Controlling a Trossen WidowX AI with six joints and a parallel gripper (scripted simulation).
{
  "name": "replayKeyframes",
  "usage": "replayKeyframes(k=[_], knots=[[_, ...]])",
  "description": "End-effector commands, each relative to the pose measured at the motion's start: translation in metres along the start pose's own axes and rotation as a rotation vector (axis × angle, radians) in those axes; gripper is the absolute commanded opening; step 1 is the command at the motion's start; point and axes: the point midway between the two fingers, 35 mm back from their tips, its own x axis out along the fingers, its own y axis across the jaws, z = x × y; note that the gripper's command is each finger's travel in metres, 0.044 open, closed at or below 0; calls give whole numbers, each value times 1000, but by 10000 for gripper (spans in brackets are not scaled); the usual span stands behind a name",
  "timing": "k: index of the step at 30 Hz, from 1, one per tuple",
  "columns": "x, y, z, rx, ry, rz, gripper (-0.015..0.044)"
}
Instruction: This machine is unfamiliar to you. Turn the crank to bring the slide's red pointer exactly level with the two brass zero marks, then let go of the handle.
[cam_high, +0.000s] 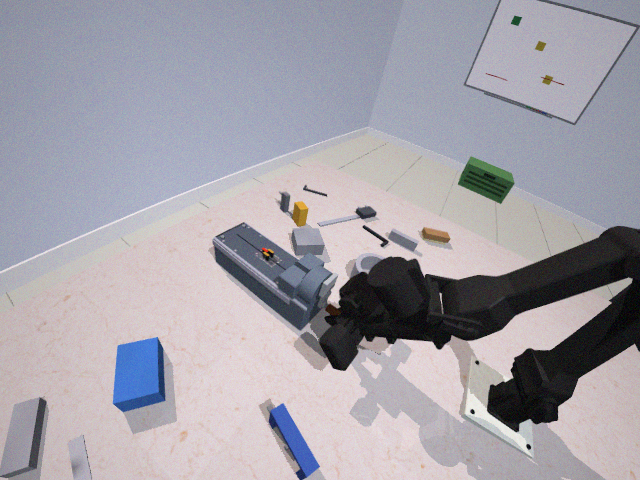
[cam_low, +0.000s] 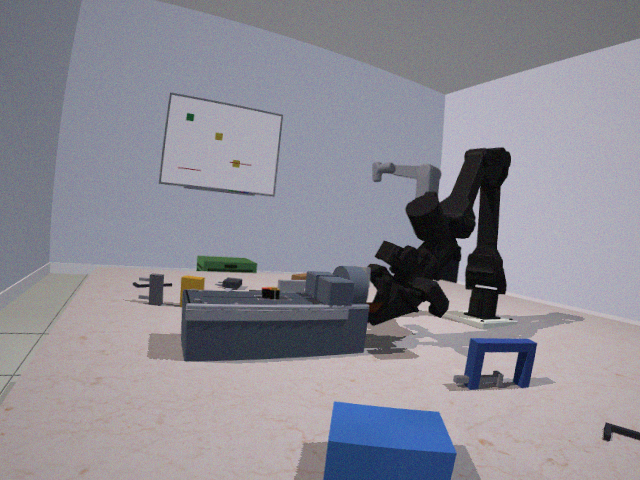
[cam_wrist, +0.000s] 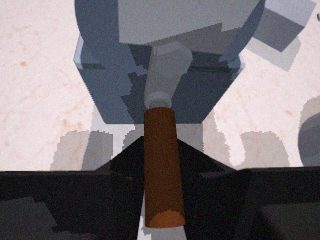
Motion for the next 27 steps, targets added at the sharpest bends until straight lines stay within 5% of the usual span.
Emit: replayKeyframes(k=[1, 27], knots=[[-1, 9, 1, -7, 0, 26, 0], [-3, 14, 3, -7, 0, 26, 0]])
